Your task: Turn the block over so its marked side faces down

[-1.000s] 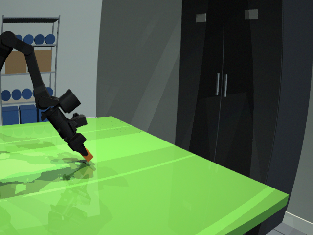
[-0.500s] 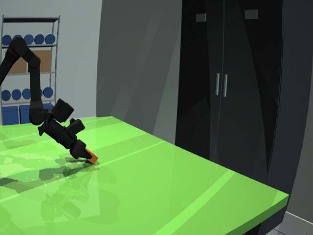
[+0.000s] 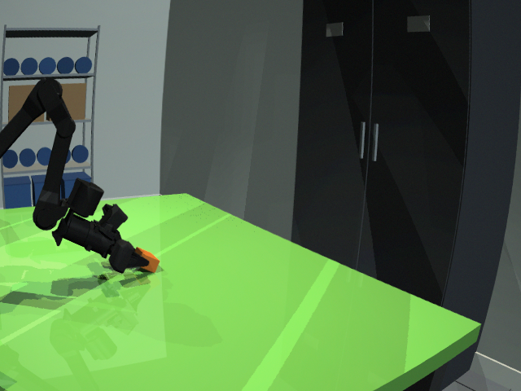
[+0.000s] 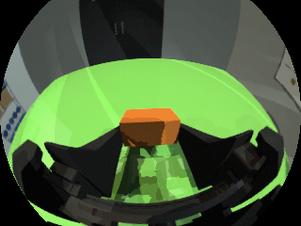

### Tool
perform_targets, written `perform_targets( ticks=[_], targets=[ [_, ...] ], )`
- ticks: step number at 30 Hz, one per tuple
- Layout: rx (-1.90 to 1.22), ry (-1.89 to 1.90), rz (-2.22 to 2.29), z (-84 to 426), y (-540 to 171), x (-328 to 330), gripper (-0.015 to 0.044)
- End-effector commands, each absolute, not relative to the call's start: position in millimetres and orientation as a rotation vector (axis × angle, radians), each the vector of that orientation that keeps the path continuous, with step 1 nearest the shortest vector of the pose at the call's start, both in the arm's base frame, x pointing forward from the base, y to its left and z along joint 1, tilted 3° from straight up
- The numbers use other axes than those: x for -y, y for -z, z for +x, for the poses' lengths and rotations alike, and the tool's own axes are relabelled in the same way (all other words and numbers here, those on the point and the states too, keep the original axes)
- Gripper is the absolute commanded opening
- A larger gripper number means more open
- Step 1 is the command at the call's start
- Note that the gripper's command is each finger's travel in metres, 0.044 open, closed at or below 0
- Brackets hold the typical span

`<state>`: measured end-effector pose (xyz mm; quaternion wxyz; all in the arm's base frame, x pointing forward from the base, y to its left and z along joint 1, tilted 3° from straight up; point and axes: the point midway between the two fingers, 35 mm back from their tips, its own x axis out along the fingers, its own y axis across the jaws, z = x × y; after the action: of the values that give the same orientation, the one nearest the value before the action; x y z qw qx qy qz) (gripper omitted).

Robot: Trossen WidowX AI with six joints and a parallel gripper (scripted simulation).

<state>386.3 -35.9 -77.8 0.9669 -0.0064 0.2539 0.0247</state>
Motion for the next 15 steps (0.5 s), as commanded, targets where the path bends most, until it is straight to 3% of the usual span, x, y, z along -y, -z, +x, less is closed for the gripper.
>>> perform_targets(
  ticks=[1,15],
  targets=[
    [-0.473,-0.058,-0.007,376.3,78.0,33.5,0.0000],
    [-0.437,-0.058,-0.006,374.9,74.2,33.4,0.0000]
  ],
)
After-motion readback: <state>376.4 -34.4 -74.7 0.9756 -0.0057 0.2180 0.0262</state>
